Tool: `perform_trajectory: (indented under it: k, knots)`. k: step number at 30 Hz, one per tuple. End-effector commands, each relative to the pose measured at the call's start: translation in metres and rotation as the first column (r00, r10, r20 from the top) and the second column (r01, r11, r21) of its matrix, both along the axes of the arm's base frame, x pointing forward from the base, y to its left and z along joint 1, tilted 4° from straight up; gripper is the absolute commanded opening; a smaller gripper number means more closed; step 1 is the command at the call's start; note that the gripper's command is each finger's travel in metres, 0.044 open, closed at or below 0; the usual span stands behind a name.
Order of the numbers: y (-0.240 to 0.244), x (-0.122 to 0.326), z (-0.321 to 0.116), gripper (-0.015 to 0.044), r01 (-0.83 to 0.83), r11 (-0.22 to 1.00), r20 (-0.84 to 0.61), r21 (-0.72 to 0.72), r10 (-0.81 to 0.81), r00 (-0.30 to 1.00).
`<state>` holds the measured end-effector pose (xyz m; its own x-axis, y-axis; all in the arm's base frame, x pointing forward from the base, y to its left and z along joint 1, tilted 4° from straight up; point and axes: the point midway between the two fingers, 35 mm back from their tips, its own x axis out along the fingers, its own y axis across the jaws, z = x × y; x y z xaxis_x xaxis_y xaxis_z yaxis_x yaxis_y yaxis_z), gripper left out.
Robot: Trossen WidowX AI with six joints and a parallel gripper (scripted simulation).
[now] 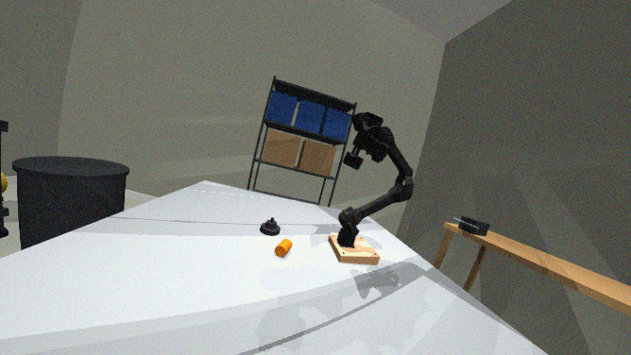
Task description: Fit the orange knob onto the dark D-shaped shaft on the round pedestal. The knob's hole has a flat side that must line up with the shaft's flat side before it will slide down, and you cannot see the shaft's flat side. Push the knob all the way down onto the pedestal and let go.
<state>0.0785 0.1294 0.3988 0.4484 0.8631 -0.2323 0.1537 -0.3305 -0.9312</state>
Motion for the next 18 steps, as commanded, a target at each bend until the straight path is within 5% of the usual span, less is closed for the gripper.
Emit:
perform_trajectory:
  k: [1, 6, 11, 18]
  knots:
    - [-0.001, 0.003, -0.002, 0.0426, 0.007, 1.000, -0.017, 0.001, -0.007, 1.000]
    - [-0.007, 0.042, -0.027, 0.0440, 0.201, 0.976, -0.446, 0.088, -0.142, 0.884]
    - [-0.012, 0.074, -0.053, 0.0440, 0.466, 0.879, -0.824, 0.102, -0.188, 0.534]
    - [-0.018, 0.109, -0.091, 0.0440, 0.752, 0.654, -0.997, -0.083, -0.054, -0.063]
